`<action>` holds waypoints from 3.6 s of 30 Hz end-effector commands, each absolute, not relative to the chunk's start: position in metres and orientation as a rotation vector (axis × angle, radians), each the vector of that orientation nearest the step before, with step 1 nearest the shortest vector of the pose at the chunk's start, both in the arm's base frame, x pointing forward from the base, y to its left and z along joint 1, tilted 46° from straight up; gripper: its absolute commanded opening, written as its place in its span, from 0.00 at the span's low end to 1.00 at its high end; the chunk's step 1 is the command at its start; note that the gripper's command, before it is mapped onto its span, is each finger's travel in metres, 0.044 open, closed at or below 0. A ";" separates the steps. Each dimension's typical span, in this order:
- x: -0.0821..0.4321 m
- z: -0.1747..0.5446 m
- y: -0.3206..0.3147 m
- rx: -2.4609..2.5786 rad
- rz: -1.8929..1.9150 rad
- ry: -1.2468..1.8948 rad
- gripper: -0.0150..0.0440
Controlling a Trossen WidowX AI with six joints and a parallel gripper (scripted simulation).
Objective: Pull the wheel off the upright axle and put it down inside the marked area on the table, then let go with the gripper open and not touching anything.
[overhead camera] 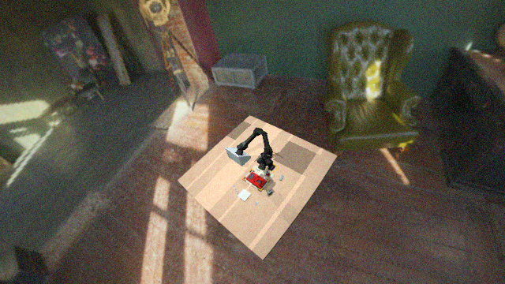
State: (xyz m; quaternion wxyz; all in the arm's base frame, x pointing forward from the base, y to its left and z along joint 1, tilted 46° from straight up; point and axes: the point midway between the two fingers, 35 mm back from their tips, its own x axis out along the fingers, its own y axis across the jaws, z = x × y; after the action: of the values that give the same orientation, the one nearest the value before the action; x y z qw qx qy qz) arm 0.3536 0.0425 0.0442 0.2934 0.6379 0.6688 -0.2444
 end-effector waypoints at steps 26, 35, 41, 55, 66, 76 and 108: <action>0.354 -0.005 0.093 1.695 -0.649 1.789 0.55; 0.354 -0.004 0.092 1.695 -0.649 1.789 0.25; 0.354 -0.003 0.091 1.695 -0.649 1.789 0.25; 0.354 0.000 0.087 1.696 -0.649 1.788 0.25; 0.354 0.003 0.085 1.697 -0.649 1.788 0.25; 0.355 0.005 0.082 1.698 -0.649 1.788 0.25; 0.355 0.012 0.075 1.701 -0.650 1.787 0.25</action>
State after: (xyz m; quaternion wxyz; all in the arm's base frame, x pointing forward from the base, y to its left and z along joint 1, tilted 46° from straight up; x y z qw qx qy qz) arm 0.3551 0.0754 0.0116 0.2893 0.6392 0.6695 -0.2439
